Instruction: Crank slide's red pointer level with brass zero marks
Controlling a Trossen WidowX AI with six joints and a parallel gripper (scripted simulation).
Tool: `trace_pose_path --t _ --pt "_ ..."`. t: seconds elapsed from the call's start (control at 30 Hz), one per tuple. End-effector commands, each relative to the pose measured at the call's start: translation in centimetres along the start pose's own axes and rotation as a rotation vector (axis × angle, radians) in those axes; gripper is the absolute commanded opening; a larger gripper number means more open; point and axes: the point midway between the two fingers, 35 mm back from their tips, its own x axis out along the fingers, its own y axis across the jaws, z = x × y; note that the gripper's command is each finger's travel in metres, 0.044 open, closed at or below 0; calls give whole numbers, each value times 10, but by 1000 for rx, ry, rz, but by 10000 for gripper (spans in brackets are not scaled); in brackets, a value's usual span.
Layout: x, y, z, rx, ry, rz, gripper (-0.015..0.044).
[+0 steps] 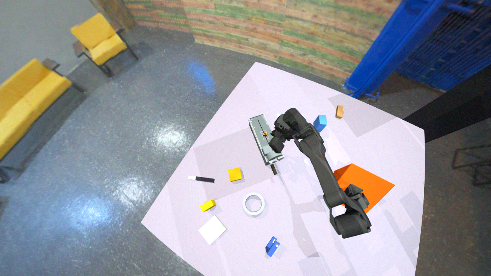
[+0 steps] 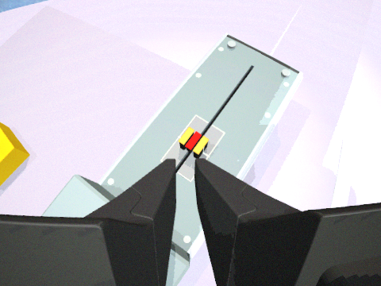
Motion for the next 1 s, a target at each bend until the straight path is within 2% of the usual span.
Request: trace_pose_path --t 0.0,0.53,0.97 --pt "0 -1 0 4 -2 -5 0" --pt "0 0 0 0 0 1 0" --pt "0 0 0 0 0 1 341"
